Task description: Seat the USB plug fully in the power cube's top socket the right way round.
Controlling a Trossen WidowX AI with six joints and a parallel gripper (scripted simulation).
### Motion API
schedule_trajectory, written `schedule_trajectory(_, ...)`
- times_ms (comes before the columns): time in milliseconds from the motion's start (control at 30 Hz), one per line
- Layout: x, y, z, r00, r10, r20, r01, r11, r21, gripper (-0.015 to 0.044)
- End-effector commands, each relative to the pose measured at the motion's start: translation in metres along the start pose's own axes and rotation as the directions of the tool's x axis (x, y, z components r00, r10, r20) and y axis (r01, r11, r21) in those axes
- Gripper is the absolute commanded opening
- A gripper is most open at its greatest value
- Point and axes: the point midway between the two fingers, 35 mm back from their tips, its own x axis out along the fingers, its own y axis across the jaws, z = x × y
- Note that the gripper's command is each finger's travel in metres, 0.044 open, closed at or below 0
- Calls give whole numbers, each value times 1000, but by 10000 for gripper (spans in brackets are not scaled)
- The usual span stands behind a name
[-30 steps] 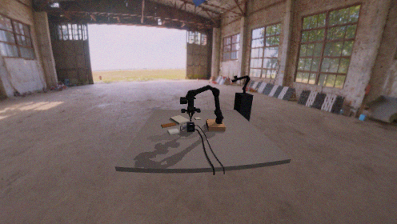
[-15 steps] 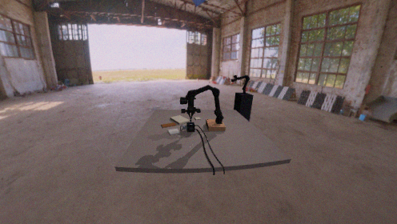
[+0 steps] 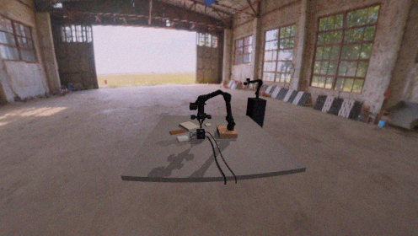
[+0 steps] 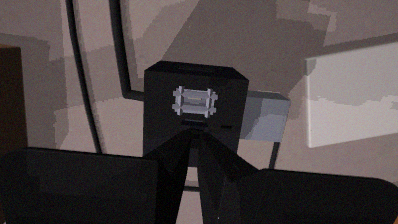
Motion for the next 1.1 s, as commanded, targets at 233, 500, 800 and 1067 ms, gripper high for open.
schedule_trajectory(233, 1, 0, 1, 1000, -4, 12, 4, 1000, -7, 0)
schedule_trajectory(500, 2, 0, 2, 1000, -4, 18, 4, 1000, -9, 0)
schedule_trajectory(800, 3, 0, 2, 1000, -4, 25, 4, 1000, -10, 0)
schedule_trajectory(1067, 4, 0, 3, 999, -4, 31, 4, 1000, -12, 0)
